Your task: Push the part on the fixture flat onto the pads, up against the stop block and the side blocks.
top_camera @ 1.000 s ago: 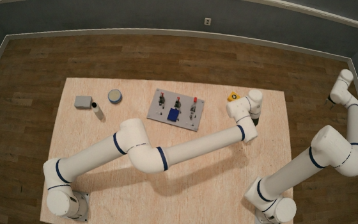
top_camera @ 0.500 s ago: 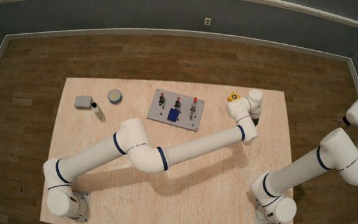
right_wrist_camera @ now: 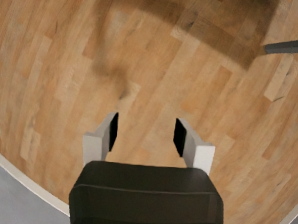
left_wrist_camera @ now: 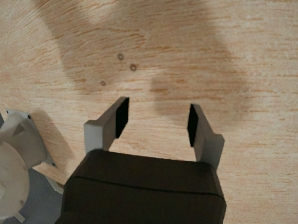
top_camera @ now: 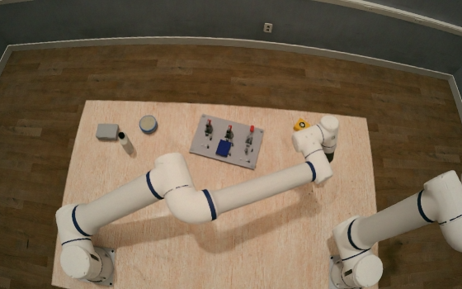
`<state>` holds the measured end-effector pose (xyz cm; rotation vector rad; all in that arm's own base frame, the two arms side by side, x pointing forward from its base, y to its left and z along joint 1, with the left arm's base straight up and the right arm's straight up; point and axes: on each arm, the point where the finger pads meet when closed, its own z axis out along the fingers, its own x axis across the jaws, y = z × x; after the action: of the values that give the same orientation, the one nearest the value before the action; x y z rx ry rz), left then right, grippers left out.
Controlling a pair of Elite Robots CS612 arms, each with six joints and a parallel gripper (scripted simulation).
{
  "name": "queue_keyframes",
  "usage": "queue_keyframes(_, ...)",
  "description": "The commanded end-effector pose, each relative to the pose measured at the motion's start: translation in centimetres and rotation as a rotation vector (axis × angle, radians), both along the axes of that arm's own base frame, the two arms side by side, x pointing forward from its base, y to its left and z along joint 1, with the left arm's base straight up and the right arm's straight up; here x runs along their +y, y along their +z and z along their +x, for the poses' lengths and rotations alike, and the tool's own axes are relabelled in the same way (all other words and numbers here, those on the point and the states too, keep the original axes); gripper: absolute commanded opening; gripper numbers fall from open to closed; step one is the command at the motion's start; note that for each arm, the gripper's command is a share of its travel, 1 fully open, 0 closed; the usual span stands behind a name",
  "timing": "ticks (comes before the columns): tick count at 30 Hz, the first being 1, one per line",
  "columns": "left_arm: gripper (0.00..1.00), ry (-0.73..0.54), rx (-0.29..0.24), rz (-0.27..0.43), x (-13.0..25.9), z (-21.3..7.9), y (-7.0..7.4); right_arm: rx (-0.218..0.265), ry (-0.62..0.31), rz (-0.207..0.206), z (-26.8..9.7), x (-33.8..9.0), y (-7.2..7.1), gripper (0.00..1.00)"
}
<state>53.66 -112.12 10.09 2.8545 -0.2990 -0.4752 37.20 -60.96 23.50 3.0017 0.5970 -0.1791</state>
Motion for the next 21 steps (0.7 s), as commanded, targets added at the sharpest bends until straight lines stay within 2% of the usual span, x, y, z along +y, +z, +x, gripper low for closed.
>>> queue_keyframes(1,1.00,0.000,-0.001,-0.003,-0.1,0.0,0.3,-0.016,-0.061,0.017,-6.7,-1.8,-0.8,1.00)
queue_keyframes(6,1.00,0.000,-0.001,-0.003,-0.1,0.0,0.3,-0.033,-0.128,0.034,-13.1,-2.5,-1.8,1.00)
queue_keyframes(8,1.00,0.000,-0.001,-0.003,-0.1,0.0,0.3,-0.033,-0.128,0.034,-13.1,-2.5,-1.8,1.00)
queue_keyframes(9,1.00,0.000,-0.001,-0.003,-0.1,0.0,0.3,-0.037,-0.143,0.038,-16.6,-2.9,-2.4,1.00)
queue_keyframes(17,1.00,0.000,-0.001,-0.003,-0.1,0.0,0.3,-0.071,-0.253,0.060,-26.4,-2.2,-4.0,1.00)
queue_keyframes(21,1.00,0.000,-0.001,-0.003,-0.1,0.0,0.3,-0.085,-0.295,0.066,-29.9,-1.5,-4.5,1.00)
